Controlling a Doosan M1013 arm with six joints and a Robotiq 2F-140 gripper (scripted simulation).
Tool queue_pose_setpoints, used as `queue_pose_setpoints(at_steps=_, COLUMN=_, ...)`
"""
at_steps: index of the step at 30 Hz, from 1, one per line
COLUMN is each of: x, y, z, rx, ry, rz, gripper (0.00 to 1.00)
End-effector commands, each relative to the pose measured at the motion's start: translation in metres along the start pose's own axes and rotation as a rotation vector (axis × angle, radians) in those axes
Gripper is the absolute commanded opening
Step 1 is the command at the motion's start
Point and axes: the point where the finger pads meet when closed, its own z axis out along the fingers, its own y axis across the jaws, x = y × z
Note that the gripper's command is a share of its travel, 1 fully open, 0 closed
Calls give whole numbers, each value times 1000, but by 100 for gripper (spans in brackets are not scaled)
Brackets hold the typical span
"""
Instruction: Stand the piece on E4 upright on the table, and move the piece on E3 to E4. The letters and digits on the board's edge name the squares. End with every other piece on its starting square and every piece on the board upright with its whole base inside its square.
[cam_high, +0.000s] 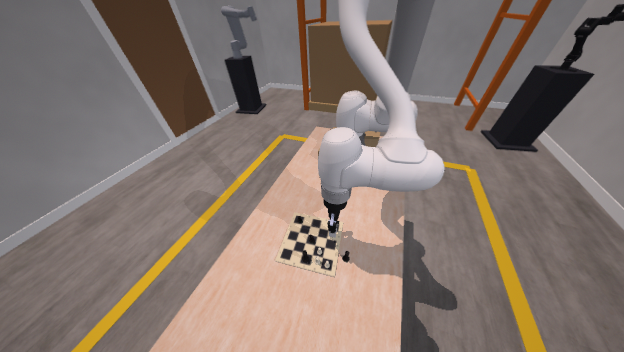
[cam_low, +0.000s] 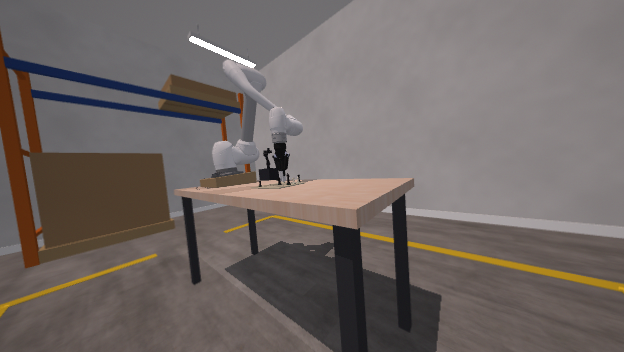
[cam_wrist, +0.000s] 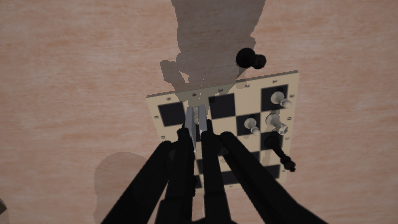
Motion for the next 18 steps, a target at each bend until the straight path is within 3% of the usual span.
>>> queue_pose_setpoints(at_steps=1, x=0, y=0, z=0, rx=0, ry=0, rz=0, gripper=0)
queue_pose_setpoints(at_steps=18, x=0, y=0, z=3, rx=0, ry=0, rz=0, gripper=0)
